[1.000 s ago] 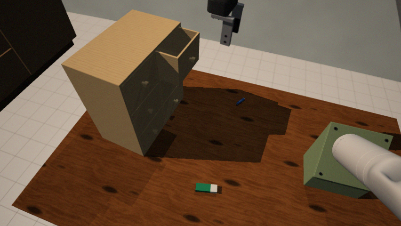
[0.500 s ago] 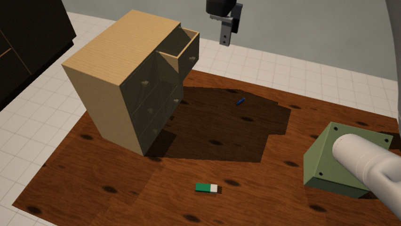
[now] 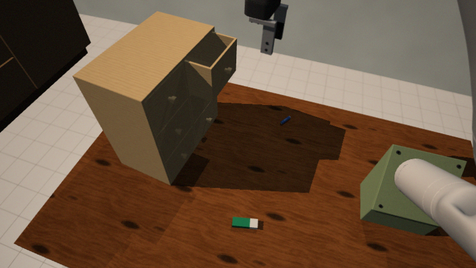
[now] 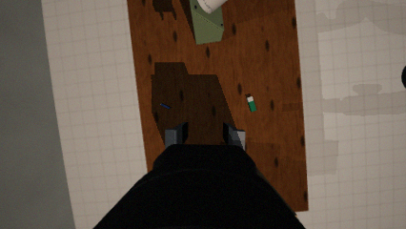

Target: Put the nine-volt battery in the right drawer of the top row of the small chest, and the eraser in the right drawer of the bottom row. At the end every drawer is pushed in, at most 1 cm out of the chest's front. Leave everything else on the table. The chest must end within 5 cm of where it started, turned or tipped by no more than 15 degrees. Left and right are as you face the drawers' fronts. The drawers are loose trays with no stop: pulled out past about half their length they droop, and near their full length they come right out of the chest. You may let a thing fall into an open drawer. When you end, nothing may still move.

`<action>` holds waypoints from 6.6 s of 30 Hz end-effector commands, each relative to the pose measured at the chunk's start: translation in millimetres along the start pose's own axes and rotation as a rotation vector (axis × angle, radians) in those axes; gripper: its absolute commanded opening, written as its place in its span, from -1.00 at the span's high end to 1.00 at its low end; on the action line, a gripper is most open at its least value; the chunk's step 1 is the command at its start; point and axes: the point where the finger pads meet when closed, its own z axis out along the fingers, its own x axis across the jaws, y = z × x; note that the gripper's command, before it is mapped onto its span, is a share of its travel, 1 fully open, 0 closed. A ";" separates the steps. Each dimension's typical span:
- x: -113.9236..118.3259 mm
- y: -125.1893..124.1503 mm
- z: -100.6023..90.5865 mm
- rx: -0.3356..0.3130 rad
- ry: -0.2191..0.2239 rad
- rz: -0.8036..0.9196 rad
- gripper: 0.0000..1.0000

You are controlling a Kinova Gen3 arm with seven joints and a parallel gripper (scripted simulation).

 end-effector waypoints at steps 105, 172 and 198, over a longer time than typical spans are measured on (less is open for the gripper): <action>-22.8 -83.6 18.3 0.025 -0.037 2.706 -1.00; -31.8 -76.1 39.9 -0.001 0.502 3.081 -1.00; -30.8 -42.3 86.7 0.006 1.359 2.821 -1.00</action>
